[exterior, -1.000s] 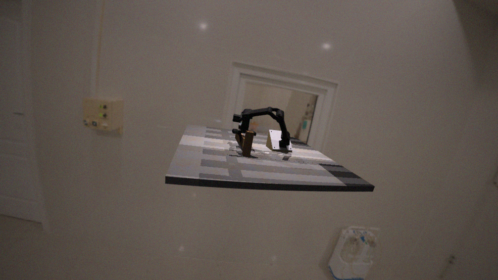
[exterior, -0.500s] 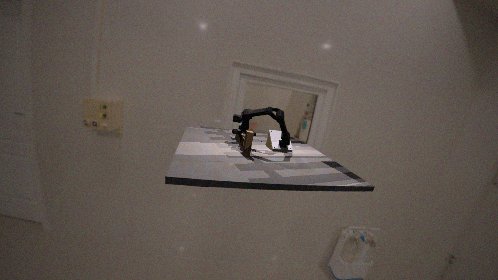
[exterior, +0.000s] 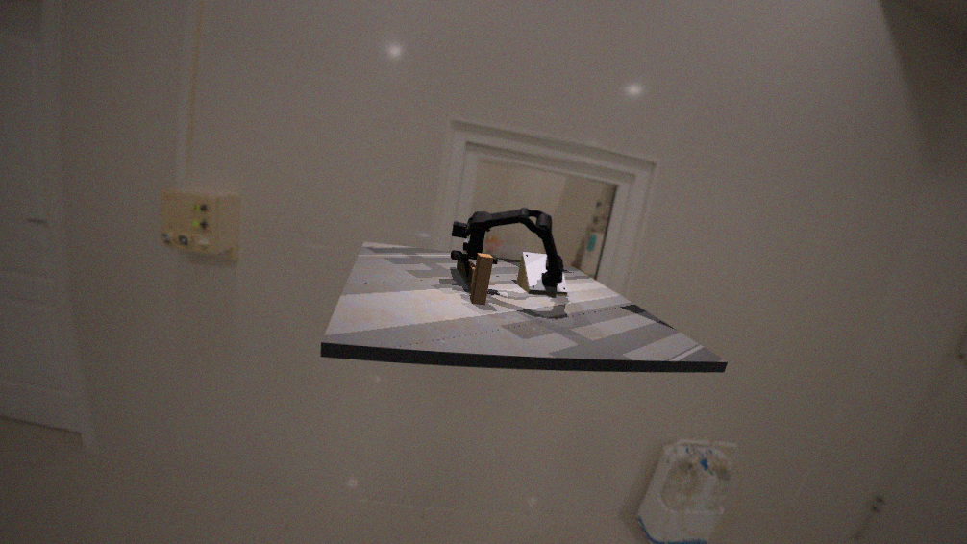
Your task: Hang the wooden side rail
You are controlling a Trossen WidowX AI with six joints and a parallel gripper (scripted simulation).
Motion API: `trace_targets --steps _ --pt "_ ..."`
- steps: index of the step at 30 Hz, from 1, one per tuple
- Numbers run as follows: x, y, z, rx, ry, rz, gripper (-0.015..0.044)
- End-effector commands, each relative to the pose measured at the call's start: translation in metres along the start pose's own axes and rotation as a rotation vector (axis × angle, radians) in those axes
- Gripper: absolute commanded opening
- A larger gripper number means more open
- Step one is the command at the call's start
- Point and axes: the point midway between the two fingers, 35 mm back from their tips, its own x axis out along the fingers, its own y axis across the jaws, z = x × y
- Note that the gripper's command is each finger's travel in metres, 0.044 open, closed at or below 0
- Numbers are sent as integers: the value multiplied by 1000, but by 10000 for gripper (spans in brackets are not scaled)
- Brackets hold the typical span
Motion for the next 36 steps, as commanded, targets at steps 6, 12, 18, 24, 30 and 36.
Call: trace_targets --steps 6,12,18,24,30,36 --pt "-3 1 -1 5 1 7 0" --pt "-2 1 -2 5 1 7 0" --pt "-2 1 -3 5 1 7 0" --pt "-2 1 -3 5 1 7 0" --pt "-3 1 -4 5 1 7 0" --pt "-2 0 -5 5 1 7 0"
